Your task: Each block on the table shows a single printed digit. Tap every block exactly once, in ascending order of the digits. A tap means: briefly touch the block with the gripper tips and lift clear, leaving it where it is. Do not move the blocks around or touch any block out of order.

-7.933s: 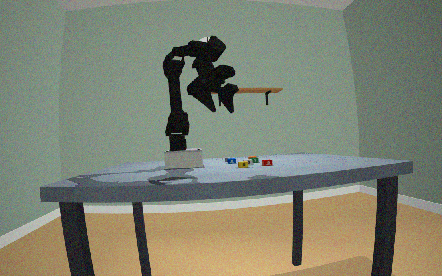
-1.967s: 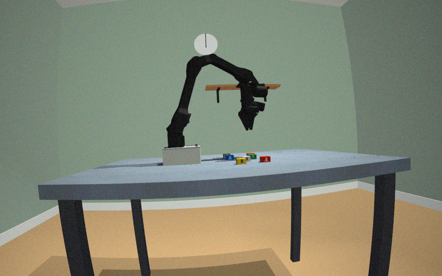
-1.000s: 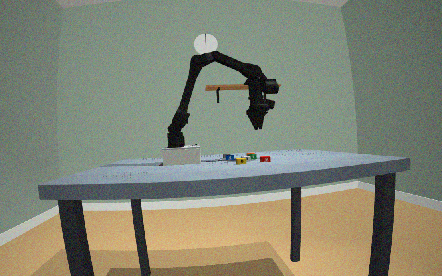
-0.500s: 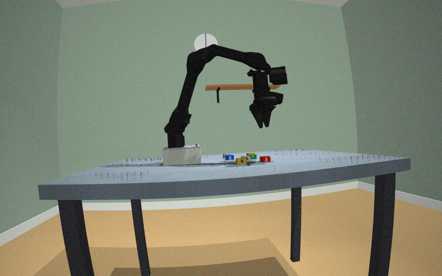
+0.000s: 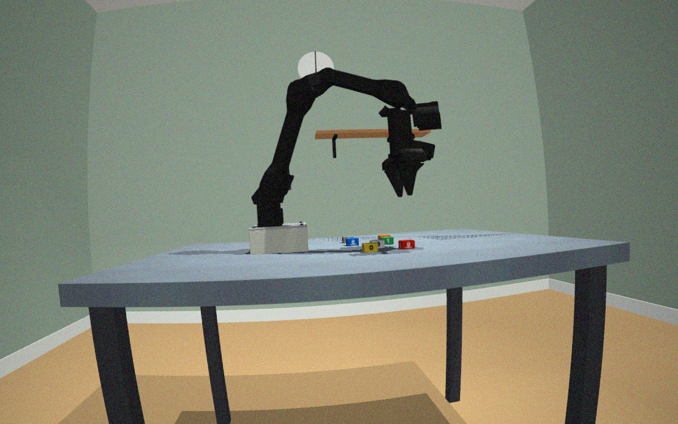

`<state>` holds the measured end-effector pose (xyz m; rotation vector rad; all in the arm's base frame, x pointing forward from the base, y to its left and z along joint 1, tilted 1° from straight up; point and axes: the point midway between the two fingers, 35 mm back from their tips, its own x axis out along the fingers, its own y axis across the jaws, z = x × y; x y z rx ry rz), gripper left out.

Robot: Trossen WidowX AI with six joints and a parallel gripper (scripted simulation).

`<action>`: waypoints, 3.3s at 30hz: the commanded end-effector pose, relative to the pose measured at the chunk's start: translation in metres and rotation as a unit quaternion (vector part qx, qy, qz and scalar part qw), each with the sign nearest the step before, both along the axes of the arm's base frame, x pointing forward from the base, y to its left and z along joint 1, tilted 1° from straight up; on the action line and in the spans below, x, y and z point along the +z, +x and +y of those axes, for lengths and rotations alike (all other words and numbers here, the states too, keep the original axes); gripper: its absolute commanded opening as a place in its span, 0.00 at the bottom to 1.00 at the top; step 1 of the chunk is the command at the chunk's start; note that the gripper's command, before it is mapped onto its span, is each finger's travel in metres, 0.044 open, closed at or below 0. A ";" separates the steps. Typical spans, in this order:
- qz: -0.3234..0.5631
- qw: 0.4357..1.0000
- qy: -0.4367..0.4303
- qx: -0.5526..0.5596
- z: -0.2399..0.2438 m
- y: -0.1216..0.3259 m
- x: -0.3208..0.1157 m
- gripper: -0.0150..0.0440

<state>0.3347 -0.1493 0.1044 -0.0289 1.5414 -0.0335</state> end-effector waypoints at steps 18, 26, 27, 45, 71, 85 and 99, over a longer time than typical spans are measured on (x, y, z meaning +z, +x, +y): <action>0.006 1.000 0.000 0.002 -0.004 -0.091 -0.003 0.93; 0.006 1.000 0.000 0.002 -0.007 -0.090 -0.082 0.62; 0.006 1.000 0.000 0.002 -0.007 -0.090 -0.085 0.58; 0.006 1.000 0.000 0.002 -0.007 -0.090 -0.085 0.29; 0.006 1.000 0.000 0.002 -0.008 -0.090 -0.115 0.29; 0.006 1.000 0.000 0.002 -0.008 -0.088 -0.062 0.29; 0.005 1.000 0.002 0.002 0.023 -0.070 -0.004 0.29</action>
